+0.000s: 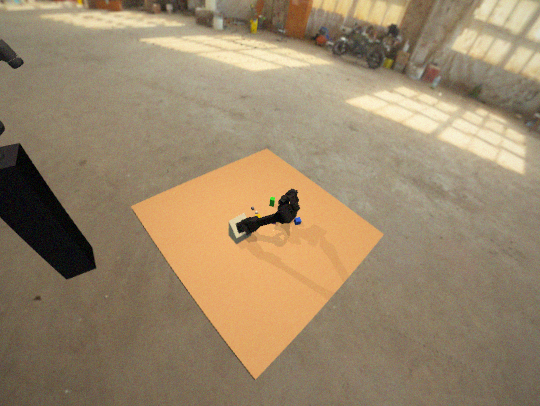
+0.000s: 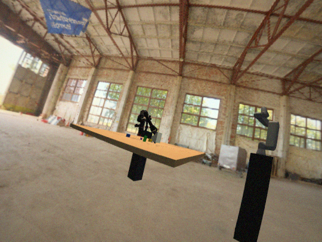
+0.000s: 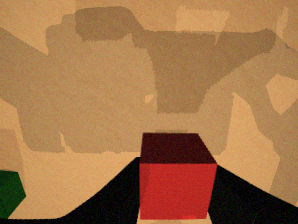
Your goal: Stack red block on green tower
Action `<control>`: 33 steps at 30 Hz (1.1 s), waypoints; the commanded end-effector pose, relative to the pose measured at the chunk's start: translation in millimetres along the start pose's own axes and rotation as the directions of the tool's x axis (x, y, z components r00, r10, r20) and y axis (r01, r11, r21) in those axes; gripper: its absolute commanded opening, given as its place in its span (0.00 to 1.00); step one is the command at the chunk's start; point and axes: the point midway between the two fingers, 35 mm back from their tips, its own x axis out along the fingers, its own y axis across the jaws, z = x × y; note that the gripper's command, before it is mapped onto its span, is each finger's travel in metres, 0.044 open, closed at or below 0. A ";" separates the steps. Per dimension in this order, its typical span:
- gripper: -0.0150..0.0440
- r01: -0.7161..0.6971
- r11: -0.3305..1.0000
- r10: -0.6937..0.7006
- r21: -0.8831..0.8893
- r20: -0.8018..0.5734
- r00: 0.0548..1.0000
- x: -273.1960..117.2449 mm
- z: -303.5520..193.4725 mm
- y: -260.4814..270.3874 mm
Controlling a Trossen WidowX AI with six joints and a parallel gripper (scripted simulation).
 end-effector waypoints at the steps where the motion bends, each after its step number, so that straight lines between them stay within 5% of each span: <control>1: 0.25 -0.012 1.000 0.012 0.012 0.003 1.000 -21.2 2.3 0.8; 11: 0.25 -0.013 1.000 0.013 0.012 0.001 1.000 -74.7 1.9 0.3; 33: 0.25 -0.021 1.000 0.021 0.010 -0.003 1.000 -83.5 -12.4 63.7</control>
